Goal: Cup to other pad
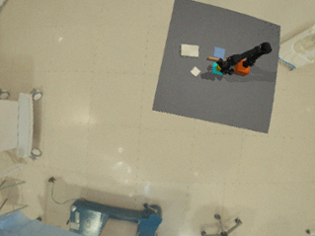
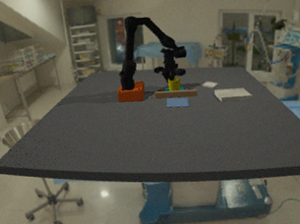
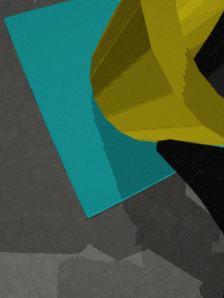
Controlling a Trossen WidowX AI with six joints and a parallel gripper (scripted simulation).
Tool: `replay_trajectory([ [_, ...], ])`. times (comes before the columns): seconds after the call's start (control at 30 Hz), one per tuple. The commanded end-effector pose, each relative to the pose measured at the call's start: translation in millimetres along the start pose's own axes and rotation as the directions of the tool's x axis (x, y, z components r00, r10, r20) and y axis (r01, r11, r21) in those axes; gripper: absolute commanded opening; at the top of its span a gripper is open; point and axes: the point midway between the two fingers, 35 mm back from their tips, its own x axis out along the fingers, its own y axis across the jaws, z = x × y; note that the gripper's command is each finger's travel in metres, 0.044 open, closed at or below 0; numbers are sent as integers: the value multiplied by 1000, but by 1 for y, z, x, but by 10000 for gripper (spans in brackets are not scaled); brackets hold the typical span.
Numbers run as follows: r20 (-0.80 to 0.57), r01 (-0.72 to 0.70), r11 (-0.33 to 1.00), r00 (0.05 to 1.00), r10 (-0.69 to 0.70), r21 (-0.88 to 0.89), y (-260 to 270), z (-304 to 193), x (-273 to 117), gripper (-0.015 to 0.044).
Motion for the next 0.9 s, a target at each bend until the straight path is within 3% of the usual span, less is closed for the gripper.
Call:
replay_trajectory([
  [0.0,1,1,1000,1000,-1,0,0,0,-1,0],
  [0.33,1,1,1000,1000,-1,0,0,0,-1,0],
  [0.53,1,1,1000,1000,-1,0,0,0,-1,146],
  [0.87,1,1,1000,1000,-1,0,-1,1,-6,146],
])
